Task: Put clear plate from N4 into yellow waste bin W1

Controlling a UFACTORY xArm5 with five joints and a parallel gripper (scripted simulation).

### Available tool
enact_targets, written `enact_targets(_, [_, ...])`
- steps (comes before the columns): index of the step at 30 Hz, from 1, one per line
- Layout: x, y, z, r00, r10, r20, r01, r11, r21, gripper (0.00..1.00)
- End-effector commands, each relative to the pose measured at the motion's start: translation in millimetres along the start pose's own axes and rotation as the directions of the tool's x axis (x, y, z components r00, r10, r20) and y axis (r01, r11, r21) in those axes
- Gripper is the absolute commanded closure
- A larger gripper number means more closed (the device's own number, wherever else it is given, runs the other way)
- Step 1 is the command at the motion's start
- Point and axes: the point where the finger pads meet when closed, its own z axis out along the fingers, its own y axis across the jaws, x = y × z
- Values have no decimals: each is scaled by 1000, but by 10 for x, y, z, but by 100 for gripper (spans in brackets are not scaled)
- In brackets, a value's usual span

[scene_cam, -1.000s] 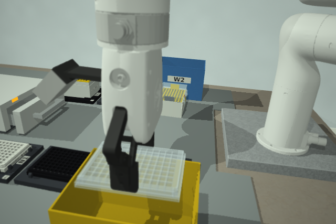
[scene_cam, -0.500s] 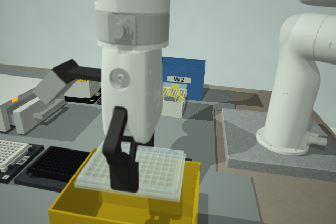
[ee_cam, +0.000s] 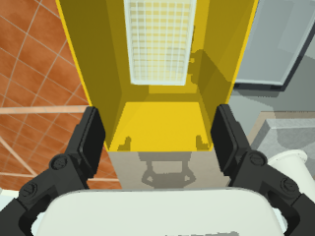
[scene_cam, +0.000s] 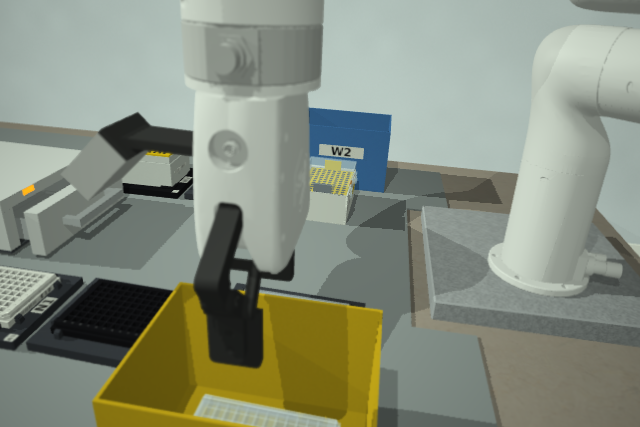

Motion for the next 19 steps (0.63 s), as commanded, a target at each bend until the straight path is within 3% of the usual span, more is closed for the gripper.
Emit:
enact_targets(1, [8,-9,-14,1000,0,-3,0,1000,3,0])
enact_targets(11, [8,-9,-14,1000,0,-3,0,1000,3,0])
enact_targets(19, [154,347,-127,1000,0,-4,0,1000,4,0])
